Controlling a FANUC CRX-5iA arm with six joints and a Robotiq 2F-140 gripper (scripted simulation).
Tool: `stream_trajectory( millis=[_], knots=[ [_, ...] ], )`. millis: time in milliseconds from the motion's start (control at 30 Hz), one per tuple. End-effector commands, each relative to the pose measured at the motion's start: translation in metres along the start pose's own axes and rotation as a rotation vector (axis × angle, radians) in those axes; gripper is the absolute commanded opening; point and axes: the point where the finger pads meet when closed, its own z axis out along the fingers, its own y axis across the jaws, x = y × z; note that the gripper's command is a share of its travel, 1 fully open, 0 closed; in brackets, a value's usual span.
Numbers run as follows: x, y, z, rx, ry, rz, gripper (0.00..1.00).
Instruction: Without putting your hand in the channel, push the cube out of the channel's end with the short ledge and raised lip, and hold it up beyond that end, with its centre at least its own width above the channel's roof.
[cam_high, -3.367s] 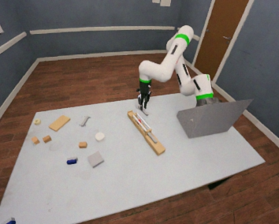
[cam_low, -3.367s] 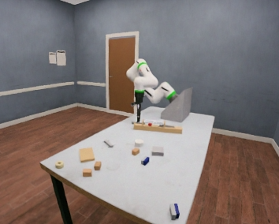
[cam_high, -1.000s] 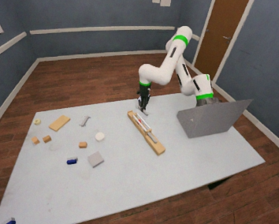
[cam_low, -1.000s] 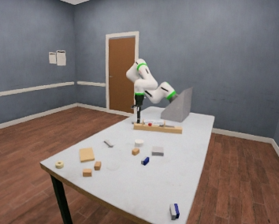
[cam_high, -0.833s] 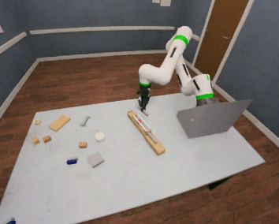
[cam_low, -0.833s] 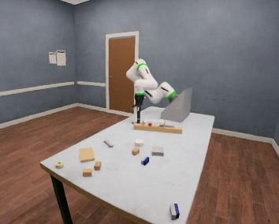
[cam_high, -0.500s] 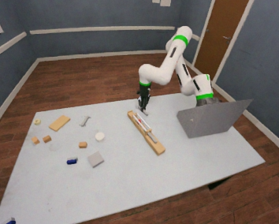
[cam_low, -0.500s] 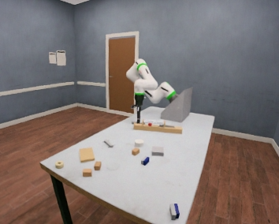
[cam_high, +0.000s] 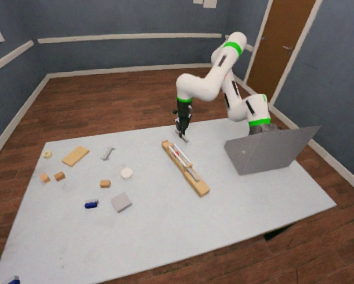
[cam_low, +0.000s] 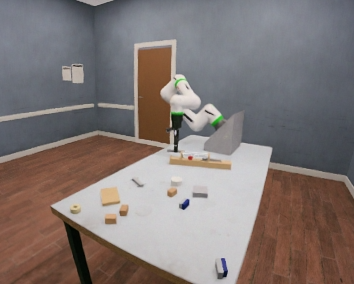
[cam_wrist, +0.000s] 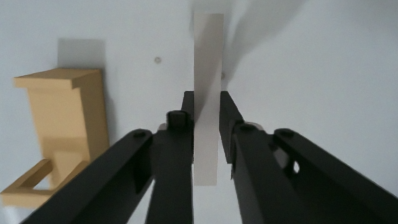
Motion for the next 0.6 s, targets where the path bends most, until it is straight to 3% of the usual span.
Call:
stream_trajectory(
  millis=[0,133,567],
  knots=[
    [0.001,0.000,-0.043,-0.001,0.001,0.001,0.10],
    [0.000,0.000,-0.067,-0.001,0.001,0.001,0.10],
    [0.000,0.000,-0.069,-0.001,0.001,0.001,0.10]
  ],
)
